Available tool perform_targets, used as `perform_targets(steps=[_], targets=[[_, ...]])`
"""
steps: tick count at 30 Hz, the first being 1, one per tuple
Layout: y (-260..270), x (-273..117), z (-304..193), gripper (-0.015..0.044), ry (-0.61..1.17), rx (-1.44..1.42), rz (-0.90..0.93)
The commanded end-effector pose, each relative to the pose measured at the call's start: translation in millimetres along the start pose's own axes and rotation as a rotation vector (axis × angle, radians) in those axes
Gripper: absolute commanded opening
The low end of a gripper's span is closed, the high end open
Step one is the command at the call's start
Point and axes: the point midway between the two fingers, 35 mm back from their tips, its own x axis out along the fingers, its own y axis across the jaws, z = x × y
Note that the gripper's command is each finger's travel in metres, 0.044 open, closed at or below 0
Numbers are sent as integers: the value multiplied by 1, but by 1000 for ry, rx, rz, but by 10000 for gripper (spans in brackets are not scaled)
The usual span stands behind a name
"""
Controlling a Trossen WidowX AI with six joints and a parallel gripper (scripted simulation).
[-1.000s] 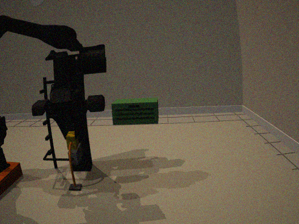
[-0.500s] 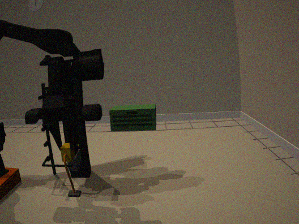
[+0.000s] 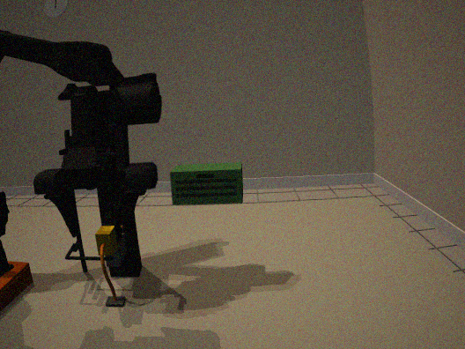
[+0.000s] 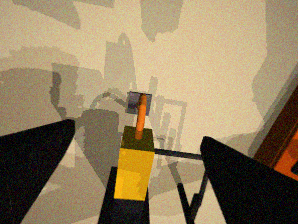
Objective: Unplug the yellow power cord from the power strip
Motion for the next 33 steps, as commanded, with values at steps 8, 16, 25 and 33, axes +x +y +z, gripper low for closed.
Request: perform_targets(steps=[8, 16, 25, 33], targets=[[-1, -9, 36, 440, -8, 8, 8], [-1, -9, 36, 440, -8, 8, 8], [-1, -9, 36, 440, -8, 8, 8], [-1, -9, 36, 440, -8, 8, 8]])
